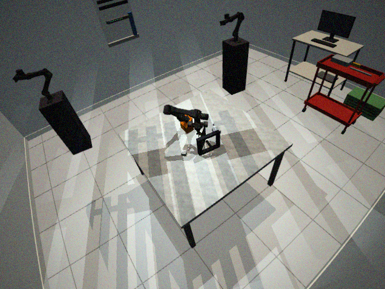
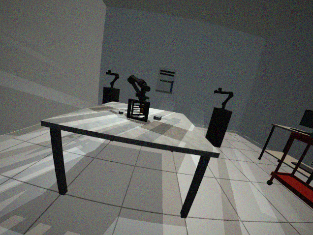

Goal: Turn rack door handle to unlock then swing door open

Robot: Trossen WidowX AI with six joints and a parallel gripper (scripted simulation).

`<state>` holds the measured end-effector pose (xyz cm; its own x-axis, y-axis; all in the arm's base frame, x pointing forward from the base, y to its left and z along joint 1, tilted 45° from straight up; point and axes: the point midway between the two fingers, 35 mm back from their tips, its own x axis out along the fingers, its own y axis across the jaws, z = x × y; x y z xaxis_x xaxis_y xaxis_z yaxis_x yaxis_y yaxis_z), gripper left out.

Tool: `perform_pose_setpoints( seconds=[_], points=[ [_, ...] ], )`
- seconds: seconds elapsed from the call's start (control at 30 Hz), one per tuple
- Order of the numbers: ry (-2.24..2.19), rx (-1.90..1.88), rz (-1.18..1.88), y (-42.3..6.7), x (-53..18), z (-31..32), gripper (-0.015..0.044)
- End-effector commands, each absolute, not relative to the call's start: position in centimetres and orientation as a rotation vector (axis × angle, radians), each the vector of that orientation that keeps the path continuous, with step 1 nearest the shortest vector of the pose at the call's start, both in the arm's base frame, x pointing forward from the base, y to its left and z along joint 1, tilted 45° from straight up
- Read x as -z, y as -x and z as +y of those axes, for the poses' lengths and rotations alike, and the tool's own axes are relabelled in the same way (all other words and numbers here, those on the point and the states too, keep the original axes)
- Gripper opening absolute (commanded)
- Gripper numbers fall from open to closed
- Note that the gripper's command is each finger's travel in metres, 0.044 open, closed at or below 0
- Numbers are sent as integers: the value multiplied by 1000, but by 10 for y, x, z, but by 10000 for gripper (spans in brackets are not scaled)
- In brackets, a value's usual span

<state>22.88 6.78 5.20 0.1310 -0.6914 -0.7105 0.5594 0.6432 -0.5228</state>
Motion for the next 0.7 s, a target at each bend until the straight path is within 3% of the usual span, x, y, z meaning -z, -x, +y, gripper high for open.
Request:
perform_pose_setpoints(
  seconds=[0.0,0.67],
  points=[
    [198,872,1143,-225,-58,61,17],
    [459,688,1278,-216,-88,28,17]
  ],
)
